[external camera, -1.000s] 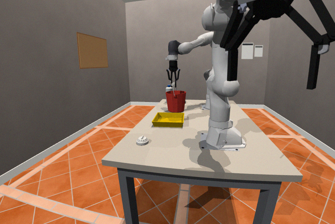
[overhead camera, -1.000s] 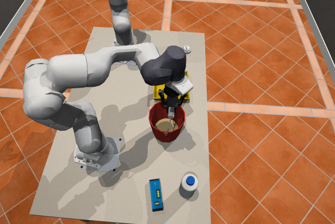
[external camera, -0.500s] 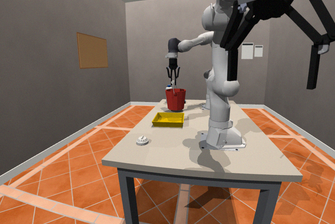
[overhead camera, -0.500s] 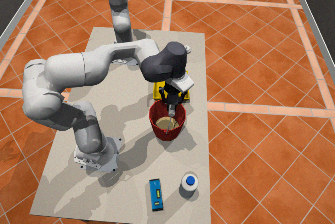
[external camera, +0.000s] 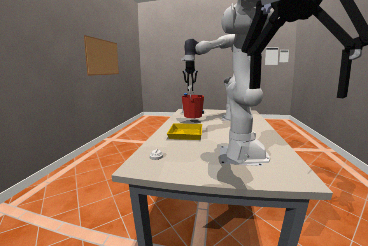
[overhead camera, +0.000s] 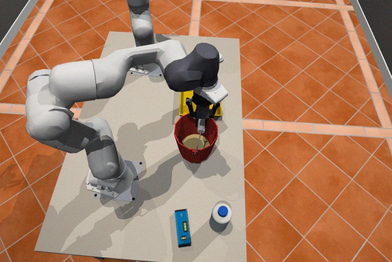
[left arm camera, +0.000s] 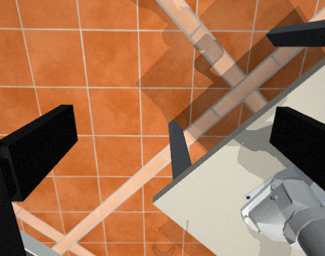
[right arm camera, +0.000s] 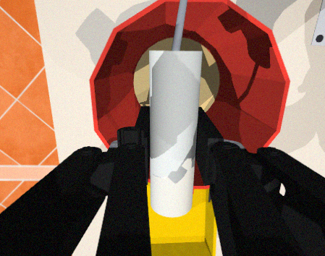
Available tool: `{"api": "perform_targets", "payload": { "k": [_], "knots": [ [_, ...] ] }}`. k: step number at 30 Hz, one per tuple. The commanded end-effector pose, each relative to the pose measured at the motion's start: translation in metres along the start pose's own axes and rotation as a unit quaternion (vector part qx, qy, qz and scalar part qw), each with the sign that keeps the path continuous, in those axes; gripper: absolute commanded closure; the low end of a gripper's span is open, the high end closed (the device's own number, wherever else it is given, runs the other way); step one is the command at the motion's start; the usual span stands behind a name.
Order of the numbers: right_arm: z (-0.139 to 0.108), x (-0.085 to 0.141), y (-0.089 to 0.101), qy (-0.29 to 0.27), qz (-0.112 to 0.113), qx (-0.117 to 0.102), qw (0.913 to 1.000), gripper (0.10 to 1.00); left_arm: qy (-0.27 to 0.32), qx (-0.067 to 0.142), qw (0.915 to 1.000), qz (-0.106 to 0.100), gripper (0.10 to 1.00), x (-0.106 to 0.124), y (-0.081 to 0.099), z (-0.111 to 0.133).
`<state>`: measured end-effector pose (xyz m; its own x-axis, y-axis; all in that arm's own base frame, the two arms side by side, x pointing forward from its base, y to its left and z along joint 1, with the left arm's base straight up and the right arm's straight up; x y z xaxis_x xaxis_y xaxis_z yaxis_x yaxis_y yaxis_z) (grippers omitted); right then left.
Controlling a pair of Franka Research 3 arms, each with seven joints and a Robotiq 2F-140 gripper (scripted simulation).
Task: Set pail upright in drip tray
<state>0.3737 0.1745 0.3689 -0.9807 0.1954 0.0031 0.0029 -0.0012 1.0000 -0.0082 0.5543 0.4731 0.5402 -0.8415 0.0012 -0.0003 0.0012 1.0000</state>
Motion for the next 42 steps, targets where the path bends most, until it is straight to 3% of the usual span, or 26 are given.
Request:
{"api": "perform_targets", "payload": {
  "k": [1, 22, 42],
  "knots": [
    [-0.001, 0.001, 0.01, 0.002, -0.002, 0.0, 1.0, 0.999, 0.001, 0.0, 1.0, -0.001, 0.098, 0.0, 0.0, 0.0],
    [-0.001, 0.001, 0.034, 0.002, -0.002, 0.0, 1.0, 0.999, 0.001, 0.0, 1.0, -0.001, 0.098, 0.0, 0.0, 0.0],
    [-0.001, 0.001, 0.038, 0.002, -0.002, 0.0, 1.0, 0.999, 0.001, 0.0, 1.0, -0.001, 0.098, 0.0, 0.0, 0.0]
  ]
}}
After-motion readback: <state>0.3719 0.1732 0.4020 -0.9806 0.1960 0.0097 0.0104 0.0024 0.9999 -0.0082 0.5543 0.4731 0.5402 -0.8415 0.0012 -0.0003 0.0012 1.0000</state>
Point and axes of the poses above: on each arm, the point where the finger pads meet when closed, its own y axis back along the fingers, its own x axis across the jaws, z = x × y, the point moved 6 cm from there along y, back along the fingers, and after that the axes turned 13 degrees about -y, right-handed, at the moved point
